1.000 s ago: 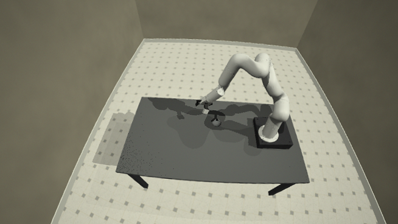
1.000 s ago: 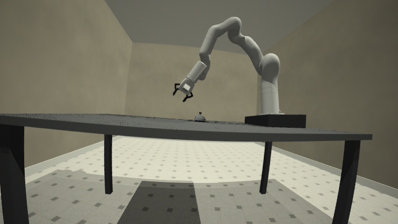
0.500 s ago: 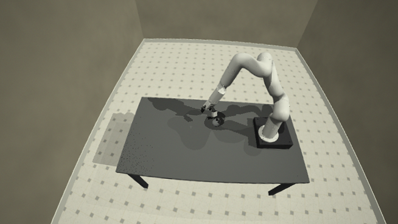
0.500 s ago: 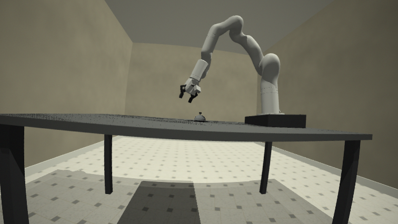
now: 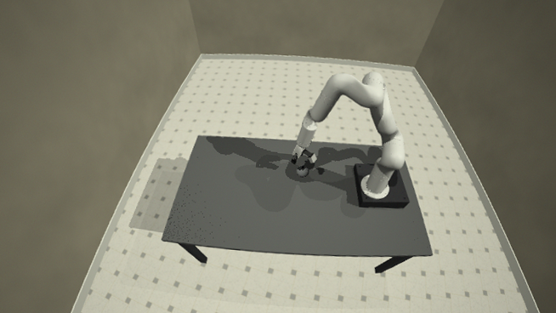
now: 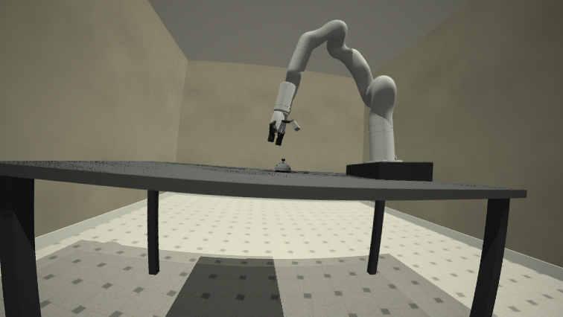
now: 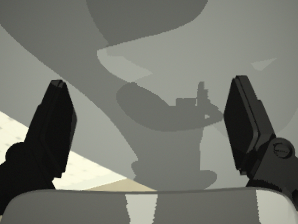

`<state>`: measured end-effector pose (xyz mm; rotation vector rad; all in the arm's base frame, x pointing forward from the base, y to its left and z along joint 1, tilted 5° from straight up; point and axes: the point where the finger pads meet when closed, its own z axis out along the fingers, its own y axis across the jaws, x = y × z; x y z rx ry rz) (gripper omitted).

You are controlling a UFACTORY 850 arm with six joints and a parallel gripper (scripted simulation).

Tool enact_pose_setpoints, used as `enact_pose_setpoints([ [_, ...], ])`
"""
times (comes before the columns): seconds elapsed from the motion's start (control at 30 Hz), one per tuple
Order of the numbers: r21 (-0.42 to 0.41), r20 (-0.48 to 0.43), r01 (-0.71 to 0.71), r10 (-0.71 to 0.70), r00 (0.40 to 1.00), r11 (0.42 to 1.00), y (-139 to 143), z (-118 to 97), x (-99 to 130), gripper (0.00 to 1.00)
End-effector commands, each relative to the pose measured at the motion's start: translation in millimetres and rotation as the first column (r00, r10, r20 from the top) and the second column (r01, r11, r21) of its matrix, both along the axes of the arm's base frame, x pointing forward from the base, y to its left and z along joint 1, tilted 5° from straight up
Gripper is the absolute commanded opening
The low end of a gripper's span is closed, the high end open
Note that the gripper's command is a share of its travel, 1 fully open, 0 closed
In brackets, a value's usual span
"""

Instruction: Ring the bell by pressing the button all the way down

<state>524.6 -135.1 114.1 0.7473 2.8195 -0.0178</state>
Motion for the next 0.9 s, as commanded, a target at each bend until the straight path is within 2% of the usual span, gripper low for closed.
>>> enact_pose_setpoints([
  [0.0,-0.006,-0.080,-0.133,0.132,0.988,0.991,5,0,-21,1.00],
  [0.27,-0.006,-0.177,-0.288,0.282,0.943,0.958,8,0,-49,1.00],
  [0.6,-0.006,-0.180,-0.292,0.286,0.941,0.956,8,0,-50,1.00],
  [0.63,-0.006,-0.180,-0.292,0.286,0.941,0.956,8,0,-50,0.00],
  [0.87,-0.006,-0.180,-0.292,0.286,0.941,0.956,8,0,-50,0.00],
])
